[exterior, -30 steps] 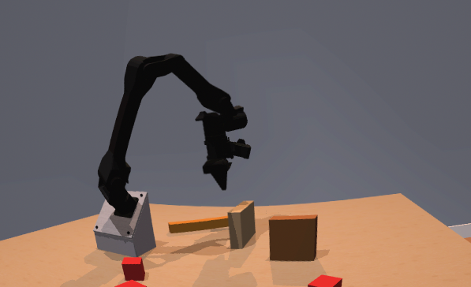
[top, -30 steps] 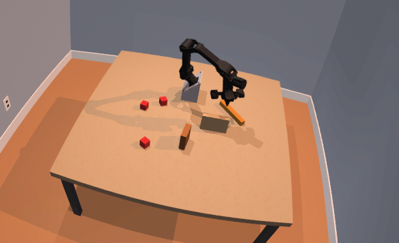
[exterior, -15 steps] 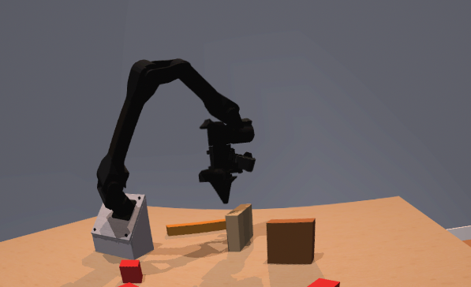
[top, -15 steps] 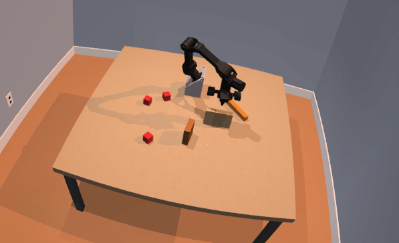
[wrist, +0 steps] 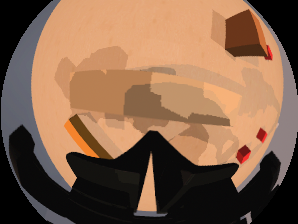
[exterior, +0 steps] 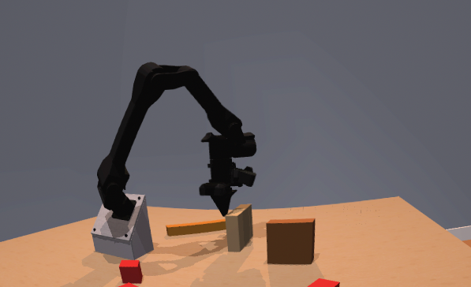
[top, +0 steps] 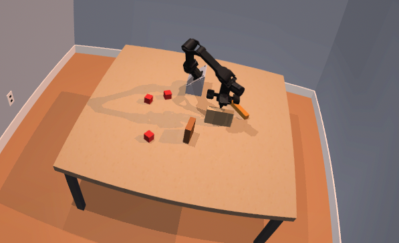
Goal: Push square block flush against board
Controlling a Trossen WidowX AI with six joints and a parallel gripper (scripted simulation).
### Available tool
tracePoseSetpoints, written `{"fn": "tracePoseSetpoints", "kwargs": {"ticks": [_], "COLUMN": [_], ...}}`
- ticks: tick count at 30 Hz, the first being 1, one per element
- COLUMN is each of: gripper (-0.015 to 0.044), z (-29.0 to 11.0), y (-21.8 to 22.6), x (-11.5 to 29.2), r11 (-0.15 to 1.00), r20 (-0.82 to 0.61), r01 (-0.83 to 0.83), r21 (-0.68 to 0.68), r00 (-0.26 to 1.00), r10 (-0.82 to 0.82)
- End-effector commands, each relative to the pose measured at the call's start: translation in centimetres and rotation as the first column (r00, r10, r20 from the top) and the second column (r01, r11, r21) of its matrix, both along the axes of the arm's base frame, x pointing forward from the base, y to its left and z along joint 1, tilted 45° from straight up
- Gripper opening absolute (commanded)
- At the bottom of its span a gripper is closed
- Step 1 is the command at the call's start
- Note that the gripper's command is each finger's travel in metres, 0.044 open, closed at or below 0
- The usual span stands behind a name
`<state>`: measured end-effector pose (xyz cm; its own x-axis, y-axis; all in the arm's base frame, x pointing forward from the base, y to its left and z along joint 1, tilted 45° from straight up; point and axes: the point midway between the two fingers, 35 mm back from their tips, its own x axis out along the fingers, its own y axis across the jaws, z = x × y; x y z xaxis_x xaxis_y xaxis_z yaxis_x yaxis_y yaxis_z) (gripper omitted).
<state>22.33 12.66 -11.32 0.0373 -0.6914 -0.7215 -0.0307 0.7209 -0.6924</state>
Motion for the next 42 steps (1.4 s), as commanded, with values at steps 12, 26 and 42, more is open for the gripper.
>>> {"fn": "tracePoseSetpoints", "kwargs": {"ticks": [12, 26, 42], "gripper": [0.0000, 0.0000, 0.0000], "z": [0.0, 0.0, 0.0], "y": [0.3, 0.4, 0.4], "x": [1.5, 2.8, 4.3], "r11": [1.000, 1.000, 1.000], "r20": [0.002, 0.002, 0.003], "r01": [-0.005, -0.005, -0.005], "r21": [0.002, 0.002, 0.002], "r00": [1.000, 1.000, 1.000], "r10": [0.005, 0.005, 0.005]}}
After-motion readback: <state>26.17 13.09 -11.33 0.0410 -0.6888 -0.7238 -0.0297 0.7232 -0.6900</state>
